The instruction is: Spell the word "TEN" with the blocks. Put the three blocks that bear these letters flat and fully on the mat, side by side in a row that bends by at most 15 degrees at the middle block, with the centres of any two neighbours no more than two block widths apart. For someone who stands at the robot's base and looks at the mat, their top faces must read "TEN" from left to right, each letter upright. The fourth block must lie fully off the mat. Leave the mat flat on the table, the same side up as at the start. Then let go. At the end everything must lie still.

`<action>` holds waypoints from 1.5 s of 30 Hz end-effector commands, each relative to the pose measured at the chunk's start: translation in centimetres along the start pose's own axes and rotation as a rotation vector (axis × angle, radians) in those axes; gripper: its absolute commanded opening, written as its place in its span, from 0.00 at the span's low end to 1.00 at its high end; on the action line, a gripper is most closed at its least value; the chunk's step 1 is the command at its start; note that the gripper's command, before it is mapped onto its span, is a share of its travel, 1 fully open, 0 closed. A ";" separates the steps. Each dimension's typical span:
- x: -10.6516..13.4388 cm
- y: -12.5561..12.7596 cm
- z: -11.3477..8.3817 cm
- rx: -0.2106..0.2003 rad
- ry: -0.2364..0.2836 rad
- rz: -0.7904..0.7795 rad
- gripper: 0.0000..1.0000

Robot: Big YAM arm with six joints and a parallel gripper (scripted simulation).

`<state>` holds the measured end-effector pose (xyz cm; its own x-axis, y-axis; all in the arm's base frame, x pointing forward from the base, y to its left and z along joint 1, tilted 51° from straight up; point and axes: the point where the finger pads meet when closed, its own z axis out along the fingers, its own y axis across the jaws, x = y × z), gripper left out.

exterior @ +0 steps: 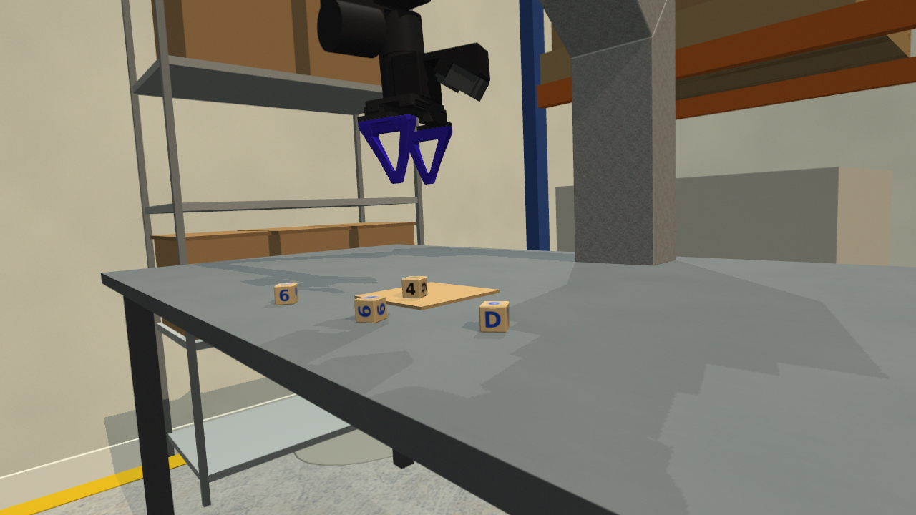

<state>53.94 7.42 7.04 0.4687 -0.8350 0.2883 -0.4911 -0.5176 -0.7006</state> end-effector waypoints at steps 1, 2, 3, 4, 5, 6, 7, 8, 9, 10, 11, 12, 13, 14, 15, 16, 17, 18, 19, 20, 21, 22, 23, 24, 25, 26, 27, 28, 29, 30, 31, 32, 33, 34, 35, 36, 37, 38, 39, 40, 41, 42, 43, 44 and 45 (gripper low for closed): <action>1.2 0.6 -0.3 0.017 0.055 -0.009 1.00; 1.2 0.5 -0.4 0.018 0.057 -0.009 1.00; 1.6 -0.1 -0.3 0.029 0.063 -0.010 1.00; 1.5 -0.6 -0.3 0.036 0.061 -0.011 1.00; 1.3 -0.7 -0.3 0.038 0.056 -0.014 1.00; 1.2 -0.7 -0.3 0.039 0.056 -0.014 1.00; 1.2 -0.6 -0.3 0.036 0.055 -0.014 1.00; 1.0 -0.2 -0.3 0.026 0.049 -0.013 1.00; 0.9 -0.2 -0.3 0.024 0.048 -0.012 1.00; 0.9 -0.2 -0.3 0.024 0.048 -0.012 1.00; 0.9 -0.2 -0.3 0.024 0.048 -0.012 1.00; 0.9 -0.2 -0.3 0.024 0.048 -0.012 1.00; 0.9 -0.2 -0.3 0.024 0.048 -0.012 1.00; 0.9 -0.2 -0.3 0.024 0.048 -0.012 1.00; 0.9 -0.2 -0.3 0.024 0.048 -0.012 1.00; 0.9 -0.2 -0.2 0.024 0.048 -0.010 1.00; 0.9 -0.1 -0.2 0.023 0.047 0.003 1.00; 0.9 0.0 0.0 0.021 0.046 0.017 1.00; 0.9 0.0 0.3 0.019 0.044 0.030 1.00; 0.9 -0.1 0.4 0.023 0.045 0.049 1.00; 0.9 -0.2 0.5 0.028 0.046 0.075 1.00; 0.8 -0.2 0.6 0.029 0.045 0.110 1.00; 0.8 -0.3 0.8 0.030 0.044 0.154 1.00; 0.7 -0.3 1.0 0.032 0.042 0.205 1.00; 0.7 -0.4 1.2 0.033 0.040 0.263 1.00; 0.6 -0.5 1.5 0.035 0.038 0.329 1.00; 0.5 -0.5 1.8 0.037 0.036 0.401 1.00; 0.4 -0.6 2.1 0.038 0.034 0.465 1.00; 0.4 -0.6 2.4 0.039 0.034 0.513 1.00; 0.5 -0.6 2.7 0.039 0.033 0.560 1.00; 0.5 -0.6 2.7 0.039 0.033 0.560 1.00; 0.5 -0.6 2.7 0.039 0.033 0.560 1.00; 0.5 -0.7 3.1 0.042 0.031 0.682 1.00; 0.5 -0.7 3.4 0.041 0.030 0.726 1.00; 0.5 -0.7 3.8 0.040 0.030 0.775 1.00; 0.5 -0.7 4.1 0.040 0.029 0.823 1.00; 0.5 -0.7 4.4 0.040 0.028 0.871 1.00; 0.5 -0.7 4.7 0.040 0.027 0.919 1.00; 0.5 -0.7 5.0 0.041 0.027 0.968 1.00; 0.5 -0.7 5.3 0.042 0.026 1.015 1.00; 0.5 -0.6 5.5 0.042 0.025 1.063 1.00; 0.5 -0.6 5.7 0.043 0.024 1.111 1.00; 0.5 -0.6 5.9 0.044 0.023 1.159 1.00; 0.5 -0.5 6.0 0.043 0.022 1.207 1.00; 0.3 -0.3 6.1 0.041 0.022 1.255 1.00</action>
<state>58.54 7.54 3.67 -0.1852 -0.8780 -0.4414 -0.6296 0.4509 -0.6327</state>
